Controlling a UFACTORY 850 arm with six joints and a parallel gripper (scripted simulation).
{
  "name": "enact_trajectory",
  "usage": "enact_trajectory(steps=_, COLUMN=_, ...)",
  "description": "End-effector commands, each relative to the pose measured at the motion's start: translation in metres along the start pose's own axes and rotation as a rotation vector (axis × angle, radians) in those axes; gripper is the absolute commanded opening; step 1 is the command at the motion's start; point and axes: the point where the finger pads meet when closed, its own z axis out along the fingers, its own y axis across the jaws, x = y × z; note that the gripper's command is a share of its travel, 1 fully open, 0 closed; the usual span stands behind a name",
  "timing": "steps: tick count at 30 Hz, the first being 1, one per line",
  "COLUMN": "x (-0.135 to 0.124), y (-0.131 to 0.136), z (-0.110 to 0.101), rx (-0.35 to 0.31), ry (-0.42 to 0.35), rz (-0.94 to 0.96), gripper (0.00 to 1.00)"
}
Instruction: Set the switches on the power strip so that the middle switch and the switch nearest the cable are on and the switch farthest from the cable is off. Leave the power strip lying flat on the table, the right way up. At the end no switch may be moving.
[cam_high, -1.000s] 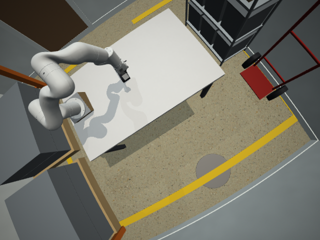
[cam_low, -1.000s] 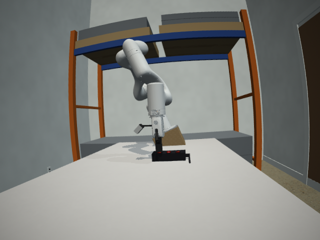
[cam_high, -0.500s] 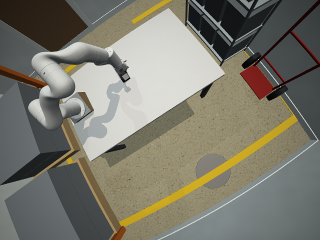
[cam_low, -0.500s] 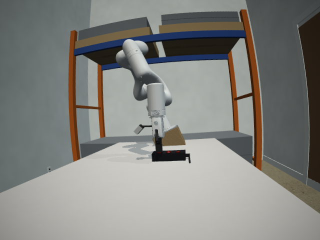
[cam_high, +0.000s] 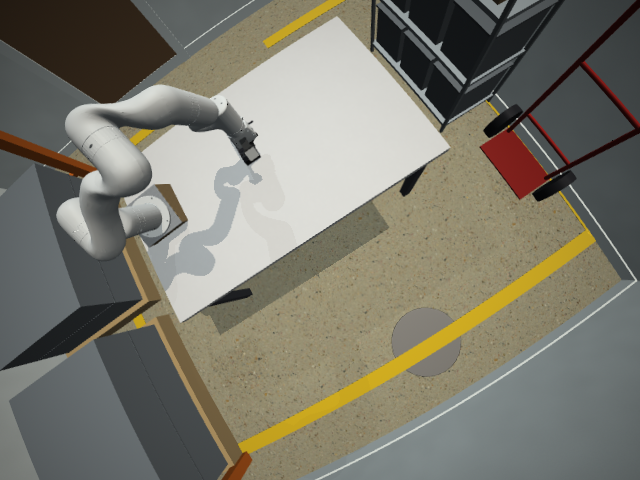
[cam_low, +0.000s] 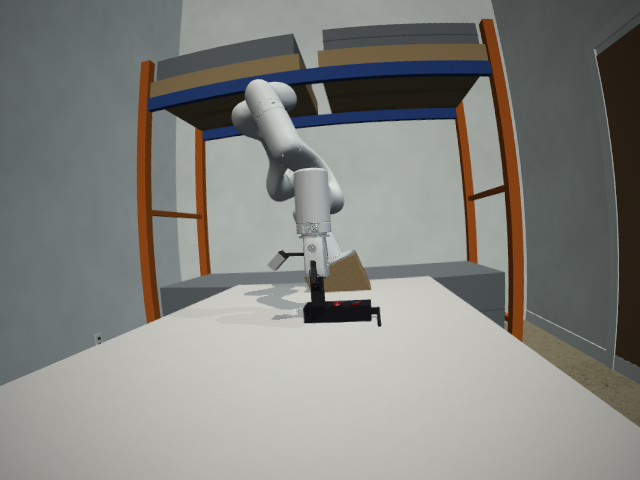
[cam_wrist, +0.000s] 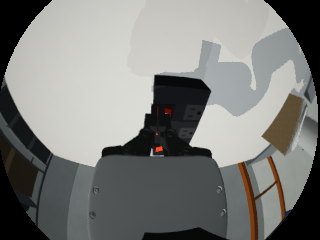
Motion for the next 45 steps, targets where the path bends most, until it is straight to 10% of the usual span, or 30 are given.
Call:
enact_trajectory(steps=1, x=0.000, y=0.000, z=0.001, rx=0.000, ry=0.000, rz=0.000, gripper=0.00)
enact_trajectory(steps=45, x=0.000, y=0.000, z=-0.038, rx=0.000, ry=0.000, rz=0.000, gripper=0.00)
